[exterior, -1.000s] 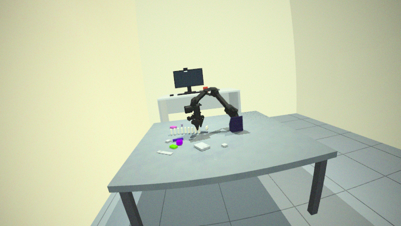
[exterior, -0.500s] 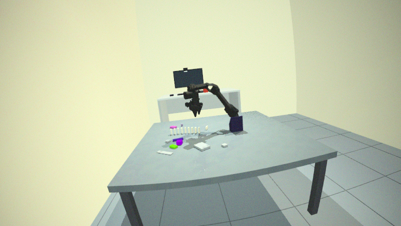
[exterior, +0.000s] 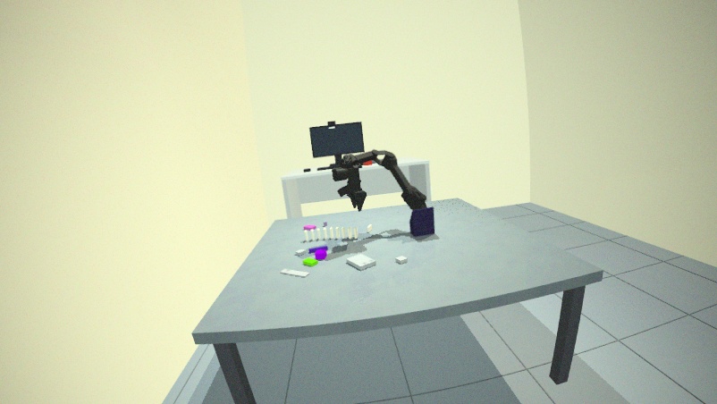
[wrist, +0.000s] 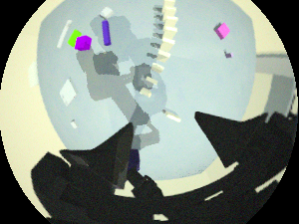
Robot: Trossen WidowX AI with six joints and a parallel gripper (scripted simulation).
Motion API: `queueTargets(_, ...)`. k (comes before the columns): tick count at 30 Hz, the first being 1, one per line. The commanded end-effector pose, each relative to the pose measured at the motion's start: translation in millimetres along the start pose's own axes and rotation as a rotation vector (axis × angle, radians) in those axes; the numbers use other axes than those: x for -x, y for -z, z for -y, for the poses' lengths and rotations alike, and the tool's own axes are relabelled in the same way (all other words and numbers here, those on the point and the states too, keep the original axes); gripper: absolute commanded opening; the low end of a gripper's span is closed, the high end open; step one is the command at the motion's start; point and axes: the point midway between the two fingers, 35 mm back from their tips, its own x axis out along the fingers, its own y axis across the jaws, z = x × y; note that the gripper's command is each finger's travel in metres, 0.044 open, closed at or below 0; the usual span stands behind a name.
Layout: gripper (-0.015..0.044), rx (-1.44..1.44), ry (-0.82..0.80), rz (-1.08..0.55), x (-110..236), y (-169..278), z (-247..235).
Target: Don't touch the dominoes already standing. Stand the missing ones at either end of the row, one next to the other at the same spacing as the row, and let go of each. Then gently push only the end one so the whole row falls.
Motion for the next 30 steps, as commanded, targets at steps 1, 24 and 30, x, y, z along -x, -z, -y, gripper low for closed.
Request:
queueTargets(1,0.0440,0.631,0.009,-0.009,-31.9,35.6,23.4)
queueTargets(24,0.0440,0.982,0.013,-0.018,-48.1,59.5,31.3)
queueTargets(30,0.0440,0.981,0.010,-0.015,-66.1,57.7,30.9)
